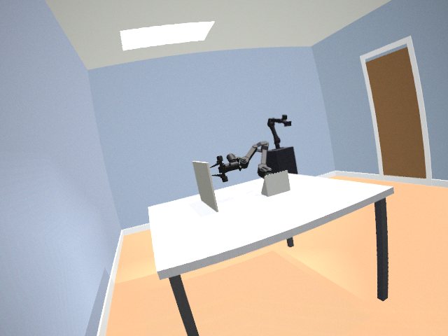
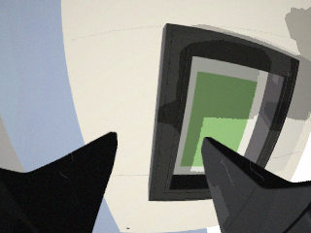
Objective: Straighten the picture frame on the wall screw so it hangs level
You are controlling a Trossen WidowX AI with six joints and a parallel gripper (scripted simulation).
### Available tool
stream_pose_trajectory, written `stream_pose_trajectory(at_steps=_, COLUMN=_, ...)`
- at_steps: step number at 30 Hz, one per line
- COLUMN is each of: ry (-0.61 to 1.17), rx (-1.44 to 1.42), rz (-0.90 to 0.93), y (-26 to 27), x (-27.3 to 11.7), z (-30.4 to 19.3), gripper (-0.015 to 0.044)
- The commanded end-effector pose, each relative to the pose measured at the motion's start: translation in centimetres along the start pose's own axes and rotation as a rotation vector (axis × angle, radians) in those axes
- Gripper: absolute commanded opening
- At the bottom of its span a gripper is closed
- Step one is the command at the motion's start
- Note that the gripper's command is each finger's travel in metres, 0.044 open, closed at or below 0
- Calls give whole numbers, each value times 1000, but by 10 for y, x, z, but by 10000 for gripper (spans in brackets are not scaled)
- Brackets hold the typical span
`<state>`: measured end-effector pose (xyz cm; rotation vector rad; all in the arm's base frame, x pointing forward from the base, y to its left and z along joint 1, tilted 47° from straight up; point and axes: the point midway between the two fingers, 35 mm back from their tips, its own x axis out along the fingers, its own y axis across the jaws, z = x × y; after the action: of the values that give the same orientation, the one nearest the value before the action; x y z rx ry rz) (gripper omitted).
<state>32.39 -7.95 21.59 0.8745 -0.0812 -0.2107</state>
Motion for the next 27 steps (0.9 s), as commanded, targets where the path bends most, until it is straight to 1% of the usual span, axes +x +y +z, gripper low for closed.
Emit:
stream_pose_trajectory(at_steps=1, ry=5, rx=105, rz=2, y=-1, x=-30, z=-1, gripper=260)
stream_pose_trajectory(at_steps=6, ry=6, rx=212, rz=1, y=-7, x=-58, z=-6, gripper=260)
stream_pose_trajectory(at_steps=9, ry=6, rx=216, rz=1, y=-7, x=-59, z=-6, gripper=260)
stream_pose_trajectory(at_steps=10, ry=-1, rx=179, rz=1, y=-4, x=-52, z=-3, gripper=260)
stream_pose_trajectory(at_steps=12, ry=0, rx=196, rz=1, y=2, x=-58, z=-1, gripper=260)
stream_pose_trajectory(at_steps=18, ry=4, rx=270, rz=-1, y=24, x=-97, z=8, gripper=260)
stream_pose_trajectory(at_steps=24, ry=8, rx=341, rz=-4, y=31, x=-145, z=11, gripper=260)
stream_pose_trajectory(at_steps=27, ry=9, rx=349, rz=-4, y=30, x=-151, z=11, gripper=260)
